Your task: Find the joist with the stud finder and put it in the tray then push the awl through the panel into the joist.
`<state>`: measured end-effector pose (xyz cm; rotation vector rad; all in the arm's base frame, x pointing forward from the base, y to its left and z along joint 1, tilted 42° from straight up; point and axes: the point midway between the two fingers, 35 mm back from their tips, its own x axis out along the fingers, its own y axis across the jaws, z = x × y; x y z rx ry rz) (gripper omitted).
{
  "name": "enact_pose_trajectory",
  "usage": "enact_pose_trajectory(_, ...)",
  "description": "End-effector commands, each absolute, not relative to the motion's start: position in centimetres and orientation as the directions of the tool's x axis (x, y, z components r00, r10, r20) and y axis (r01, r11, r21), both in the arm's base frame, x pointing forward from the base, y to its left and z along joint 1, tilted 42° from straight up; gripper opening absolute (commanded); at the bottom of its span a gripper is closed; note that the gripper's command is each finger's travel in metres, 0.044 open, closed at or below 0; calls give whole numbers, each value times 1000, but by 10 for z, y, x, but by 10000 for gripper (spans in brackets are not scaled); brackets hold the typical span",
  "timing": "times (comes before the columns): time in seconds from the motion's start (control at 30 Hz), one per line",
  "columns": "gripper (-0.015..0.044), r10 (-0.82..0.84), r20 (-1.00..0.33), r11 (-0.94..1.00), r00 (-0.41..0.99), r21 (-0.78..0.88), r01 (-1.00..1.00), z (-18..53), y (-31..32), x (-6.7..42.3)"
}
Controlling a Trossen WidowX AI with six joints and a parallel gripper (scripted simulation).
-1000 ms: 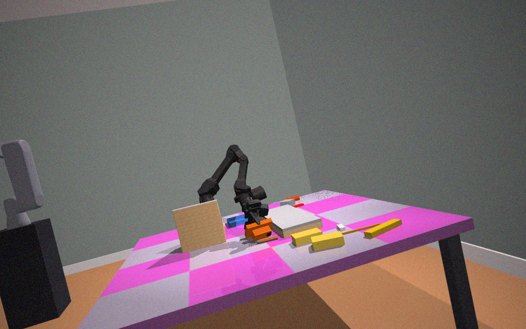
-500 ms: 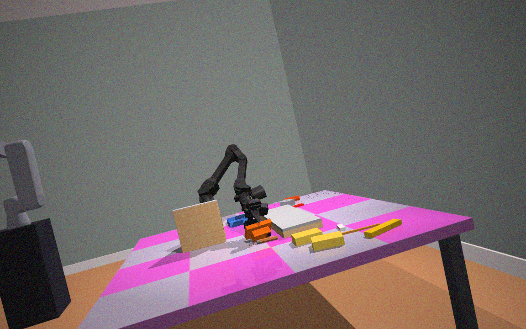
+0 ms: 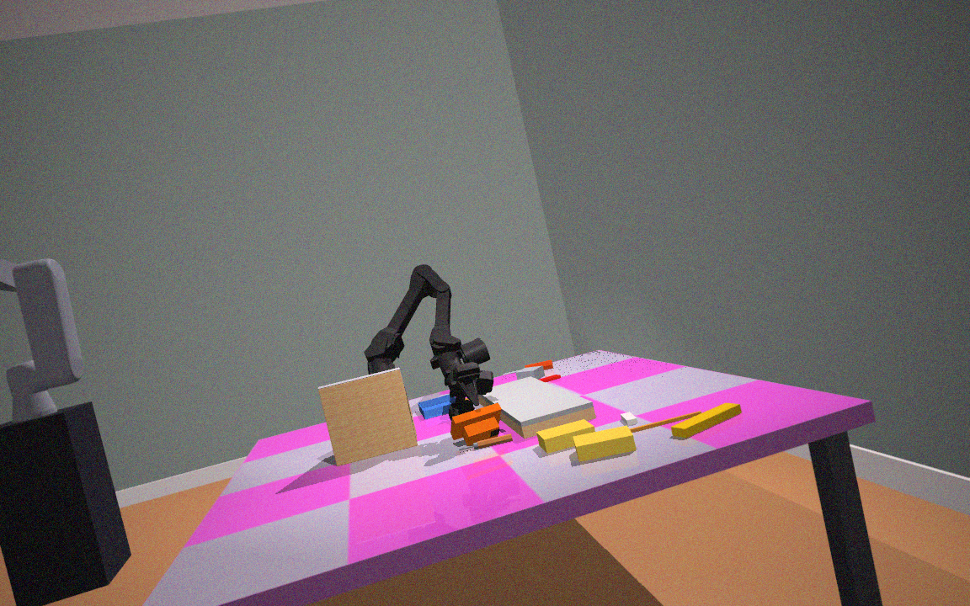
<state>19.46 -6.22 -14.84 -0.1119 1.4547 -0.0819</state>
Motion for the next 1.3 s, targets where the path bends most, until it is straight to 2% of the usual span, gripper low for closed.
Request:
enact_pose_trajectory(0.0, 440, -128, -986, 992, 111, -129, -8, -145, -62, 193)
enact_pose_trajectory(0.37, 440, -127, -986, 992, 112, -129, -8, -129, -66, 194)
enact_pose_trajectory(0.73, 440, -125, -985, 992, 115, -128, -12, -46, -88, 180)
enact_pose_trajectory(0.77, 440, -130, -985, 991, 111, -132, -7, -68, -84, 187)
enact_pose_trajectory(1.27, 440, -130, -985, 991, 111, -132, -7, -68, -84, 187)
